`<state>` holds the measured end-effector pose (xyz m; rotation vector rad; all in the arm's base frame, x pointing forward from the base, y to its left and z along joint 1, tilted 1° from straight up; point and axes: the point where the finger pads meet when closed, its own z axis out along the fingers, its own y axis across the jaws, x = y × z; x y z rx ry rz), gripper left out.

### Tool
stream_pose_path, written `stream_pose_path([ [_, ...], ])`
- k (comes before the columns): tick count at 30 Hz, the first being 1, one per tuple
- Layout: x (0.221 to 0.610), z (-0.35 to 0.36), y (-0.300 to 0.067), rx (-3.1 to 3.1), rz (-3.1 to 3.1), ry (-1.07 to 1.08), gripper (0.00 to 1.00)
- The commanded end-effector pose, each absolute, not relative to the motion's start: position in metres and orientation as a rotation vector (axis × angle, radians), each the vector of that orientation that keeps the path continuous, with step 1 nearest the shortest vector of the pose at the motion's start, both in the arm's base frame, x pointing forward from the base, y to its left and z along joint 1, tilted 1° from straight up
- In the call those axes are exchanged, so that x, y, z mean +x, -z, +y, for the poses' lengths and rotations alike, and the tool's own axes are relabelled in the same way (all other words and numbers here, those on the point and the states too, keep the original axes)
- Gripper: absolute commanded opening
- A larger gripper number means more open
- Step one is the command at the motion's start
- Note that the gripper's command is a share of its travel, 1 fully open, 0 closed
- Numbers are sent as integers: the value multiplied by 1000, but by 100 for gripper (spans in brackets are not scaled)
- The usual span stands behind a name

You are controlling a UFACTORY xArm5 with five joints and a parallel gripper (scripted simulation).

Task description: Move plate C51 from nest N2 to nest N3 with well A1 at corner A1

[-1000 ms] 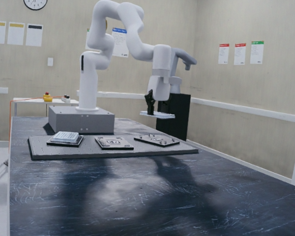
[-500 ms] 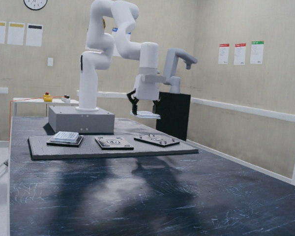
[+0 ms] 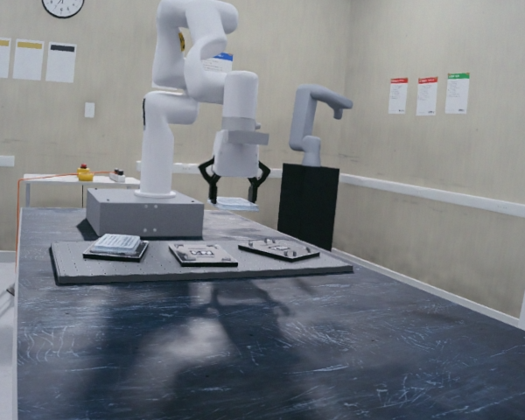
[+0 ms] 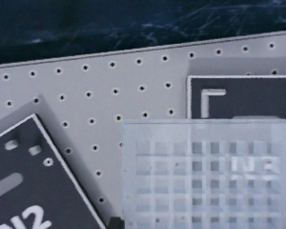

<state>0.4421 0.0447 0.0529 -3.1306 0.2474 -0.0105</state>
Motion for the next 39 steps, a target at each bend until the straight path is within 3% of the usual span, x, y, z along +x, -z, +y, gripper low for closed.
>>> stream_pose_path([
  [1,446,25,-54,-3137,247,19,0],
  [11,450,-25,-55,-3137,247,19,0],
  [39,450,-25,-46,-3137,247,19,0],
])
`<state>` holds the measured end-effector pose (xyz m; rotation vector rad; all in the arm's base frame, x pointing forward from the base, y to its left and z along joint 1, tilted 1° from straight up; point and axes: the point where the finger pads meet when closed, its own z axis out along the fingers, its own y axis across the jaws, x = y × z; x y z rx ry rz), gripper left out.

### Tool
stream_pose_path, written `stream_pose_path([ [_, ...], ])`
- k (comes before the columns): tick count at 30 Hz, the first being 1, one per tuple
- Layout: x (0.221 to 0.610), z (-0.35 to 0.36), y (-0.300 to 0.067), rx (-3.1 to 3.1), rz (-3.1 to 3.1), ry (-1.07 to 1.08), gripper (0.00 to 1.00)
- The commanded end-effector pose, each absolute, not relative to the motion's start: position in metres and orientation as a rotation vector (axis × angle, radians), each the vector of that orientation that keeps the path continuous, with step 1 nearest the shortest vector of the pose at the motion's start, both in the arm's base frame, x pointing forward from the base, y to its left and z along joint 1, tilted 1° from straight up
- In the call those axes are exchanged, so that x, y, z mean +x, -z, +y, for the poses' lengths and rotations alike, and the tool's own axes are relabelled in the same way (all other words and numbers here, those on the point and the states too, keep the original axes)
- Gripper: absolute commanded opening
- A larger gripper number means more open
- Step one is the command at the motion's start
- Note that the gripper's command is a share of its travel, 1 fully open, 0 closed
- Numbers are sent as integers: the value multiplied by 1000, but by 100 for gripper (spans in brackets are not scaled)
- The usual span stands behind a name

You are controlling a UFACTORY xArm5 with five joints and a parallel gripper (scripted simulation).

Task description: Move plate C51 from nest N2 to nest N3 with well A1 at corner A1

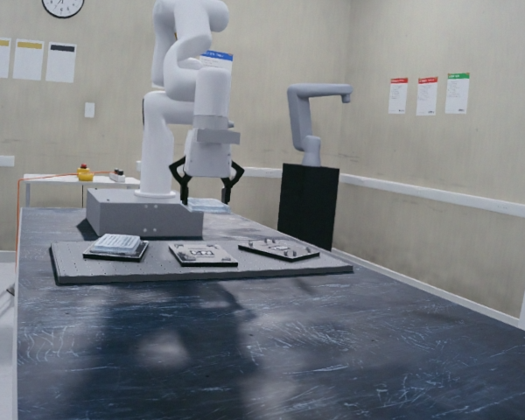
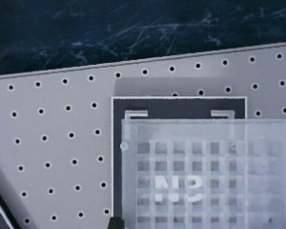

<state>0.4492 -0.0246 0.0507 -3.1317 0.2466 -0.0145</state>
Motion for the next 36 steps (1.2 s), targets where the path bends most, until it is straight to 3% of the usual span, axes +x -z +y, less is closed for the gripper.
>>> stream_pose_path([
  [1,450,-25,-45,-3137,247,19,0],
  [36,451,-25,7,-3137,247,19,0],
])
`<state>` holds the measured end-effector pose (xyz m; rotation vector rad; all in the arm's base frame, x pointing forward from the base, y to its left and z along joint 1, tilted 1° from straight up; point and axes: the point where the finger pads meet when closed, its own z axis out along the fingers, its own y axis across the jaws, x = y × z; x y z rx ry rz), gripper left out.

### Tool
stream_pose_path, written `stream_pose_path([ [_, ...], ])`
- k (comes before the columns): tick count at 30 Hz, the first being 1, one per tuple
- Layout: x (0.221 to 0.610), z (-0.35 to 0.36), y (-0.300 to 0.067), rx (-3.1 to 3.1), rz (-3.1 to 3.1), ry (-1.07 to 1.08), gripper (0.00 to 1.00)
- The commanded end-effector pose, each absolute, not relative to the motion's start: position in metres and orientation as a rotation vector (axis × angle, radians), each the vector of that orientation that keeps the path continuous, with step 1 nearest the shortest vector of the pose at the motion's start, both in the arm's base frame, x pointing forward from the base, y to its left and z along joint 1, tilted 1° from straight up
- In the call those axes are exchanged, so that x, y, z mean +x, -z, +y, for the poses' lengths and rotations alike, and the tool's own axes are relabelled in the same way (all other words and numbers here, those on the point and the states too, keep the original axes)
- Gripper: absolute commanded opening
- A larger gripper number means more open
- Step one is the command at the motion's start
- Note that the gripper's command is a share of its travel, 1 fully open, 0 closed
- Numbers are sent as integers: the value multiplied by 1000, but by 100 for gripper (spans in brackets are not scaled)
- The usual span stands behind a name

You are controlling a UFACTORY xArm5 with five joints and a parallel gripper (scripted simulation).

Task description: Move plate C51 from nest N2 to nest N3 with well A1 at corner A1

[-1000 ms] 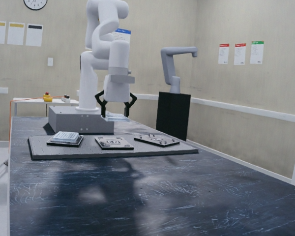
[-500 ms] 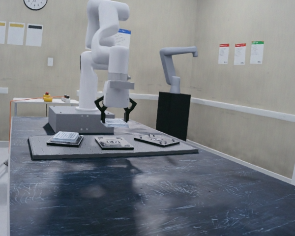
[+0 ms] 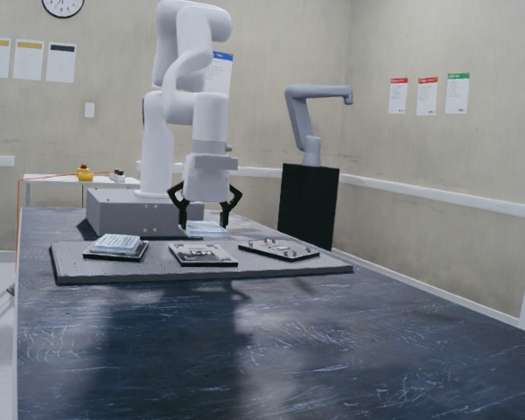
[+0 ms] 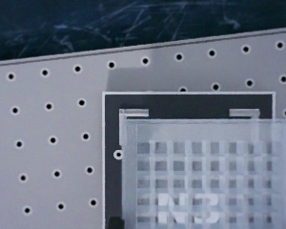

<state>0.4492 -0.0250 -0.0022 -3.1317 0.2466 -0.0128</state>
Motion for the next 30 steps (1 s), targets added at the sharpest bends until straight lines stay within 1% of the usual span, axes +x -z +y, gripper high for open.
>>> stream_pose_path([
  [1,451,-25,9,-3137,247,19,0],
  [17,451,-25,32,-3137,247,18,0],
  [30,451,-25,33,-3137,247,18,0],
])
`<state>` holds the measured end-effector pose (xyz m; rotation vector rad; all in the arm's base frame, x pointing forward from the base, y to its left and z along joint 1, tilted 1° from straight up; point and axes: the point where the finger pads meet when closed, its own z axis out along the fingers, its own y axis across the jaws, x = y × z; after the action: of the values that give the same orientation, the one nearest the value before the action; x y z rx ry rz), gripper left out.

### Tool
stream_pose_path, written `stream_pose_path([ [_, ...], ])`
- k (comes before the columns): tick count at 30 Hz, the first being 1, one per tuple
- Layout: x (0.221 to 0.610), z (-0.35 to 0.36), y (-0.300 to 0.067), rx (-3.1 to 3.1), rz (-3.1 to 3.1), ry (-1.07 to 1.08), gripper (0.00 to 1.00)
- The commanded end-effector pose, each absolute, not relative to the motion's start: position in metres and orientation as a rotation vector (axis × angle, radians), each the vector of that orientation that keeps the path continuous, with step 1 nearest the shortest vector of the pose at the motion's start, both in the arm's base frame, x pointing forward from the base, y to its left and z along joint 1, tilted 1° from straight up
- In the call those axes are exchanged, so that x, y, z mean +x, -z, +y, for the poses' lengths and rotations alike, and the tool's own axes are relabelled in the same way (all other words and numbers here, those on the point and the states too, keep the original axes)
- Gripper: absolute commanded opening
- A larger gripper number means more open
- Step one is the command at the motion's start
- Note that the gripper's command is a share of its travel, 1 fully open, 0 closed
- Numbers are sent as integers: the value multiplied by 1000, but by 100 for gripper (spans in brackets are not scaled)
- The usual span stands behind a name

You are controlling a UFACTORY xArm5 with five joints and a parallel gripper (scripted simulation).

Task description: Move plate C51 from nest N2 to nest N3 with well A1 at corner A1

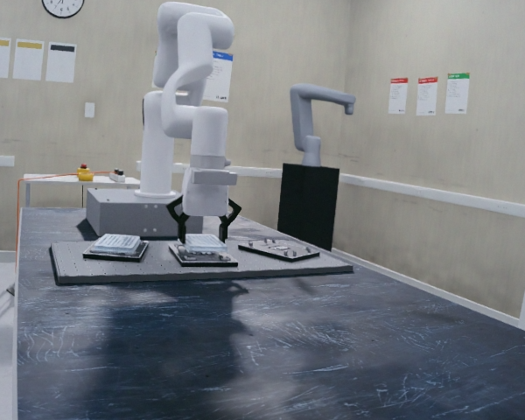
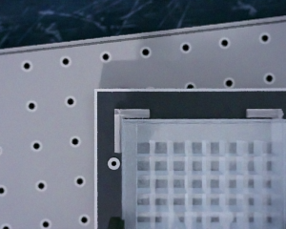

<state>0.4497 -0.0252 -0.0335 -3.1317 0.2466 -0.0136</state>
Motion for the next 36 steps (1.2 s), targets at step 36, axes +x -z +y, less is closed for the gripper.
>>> stream_pose_path([
  [36,451,-25,46,-3137,247,18,0],
])
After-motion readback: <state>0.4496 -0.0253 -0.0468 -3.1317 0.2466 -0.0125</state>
